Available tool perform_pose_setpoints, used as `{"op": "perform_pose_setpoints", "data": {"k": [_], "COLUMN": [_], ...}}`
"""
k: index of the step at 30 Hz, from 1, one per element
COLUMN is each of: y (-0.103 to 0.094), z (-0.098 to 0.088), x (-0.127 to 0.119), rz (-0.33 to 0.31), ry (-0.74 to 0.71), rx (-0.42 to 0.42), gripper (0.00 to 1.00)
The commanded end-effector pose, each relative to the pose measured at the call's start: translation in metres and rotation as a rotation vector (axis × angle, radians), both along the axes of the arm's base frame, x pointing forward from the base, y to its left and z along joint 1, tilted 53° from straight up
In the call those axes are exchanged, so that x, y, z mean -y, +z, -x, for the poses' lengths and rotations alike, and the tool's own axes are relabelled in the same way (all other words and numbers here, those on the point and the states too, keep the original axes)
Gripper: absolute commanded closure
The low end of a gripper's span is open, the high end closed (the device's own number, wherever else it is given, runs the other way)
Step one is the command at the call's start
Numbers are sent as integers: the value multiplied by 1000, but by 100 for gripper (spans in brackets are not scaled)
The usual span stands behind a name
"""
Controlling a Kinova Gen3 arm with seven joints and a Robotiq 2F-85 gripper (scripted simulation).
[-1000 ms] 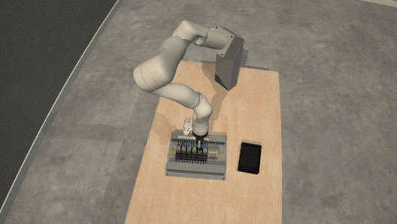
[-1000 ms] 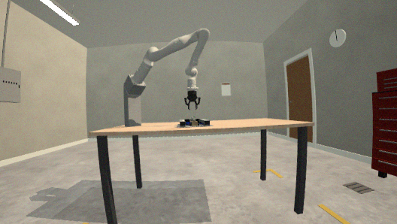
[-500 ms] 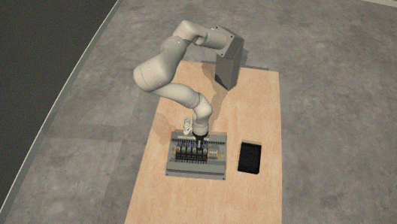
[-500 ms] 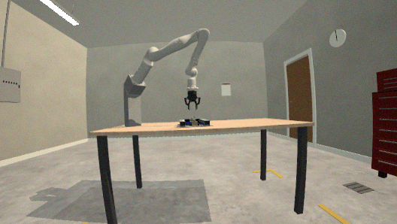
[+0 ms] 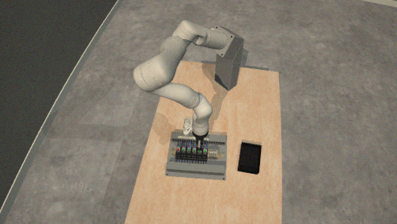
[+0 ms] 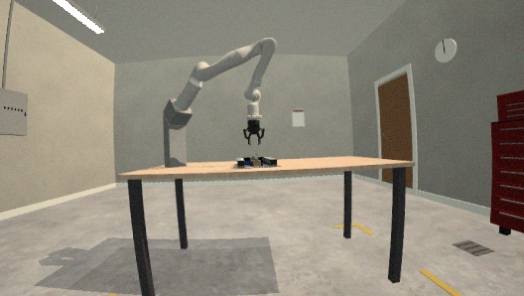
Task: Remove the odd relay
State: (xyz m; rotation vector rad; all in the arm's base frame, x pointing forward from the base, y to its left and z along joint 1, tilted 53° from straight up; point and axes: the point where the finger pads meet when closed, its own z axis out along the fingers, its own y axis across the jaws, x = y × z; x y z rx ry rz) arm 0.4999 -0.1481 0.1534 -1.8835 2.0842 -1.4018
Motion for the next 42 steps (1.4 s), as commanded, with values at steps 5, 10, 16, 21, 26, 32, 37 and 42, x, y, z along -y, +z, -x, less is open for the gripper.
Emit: {"op": "perform_pose_setpoints", "data": {"k": [5,10,16,21,26,32,37,42], "y": [-1,0,6,21,39,51,57,57], "z": [1,2,5,12,20,26,29,29], "x": [-1,1,11,35,65,85,95,95], "rz": [0,0,0,0,0,0,0,0], "ry": [9,9,9,9,9,9,9,9], "rx": [-8,-8,-8,-8,-8,-8,-8,-8], "gripper": [39,39,39,39,39,39,39,39]}}
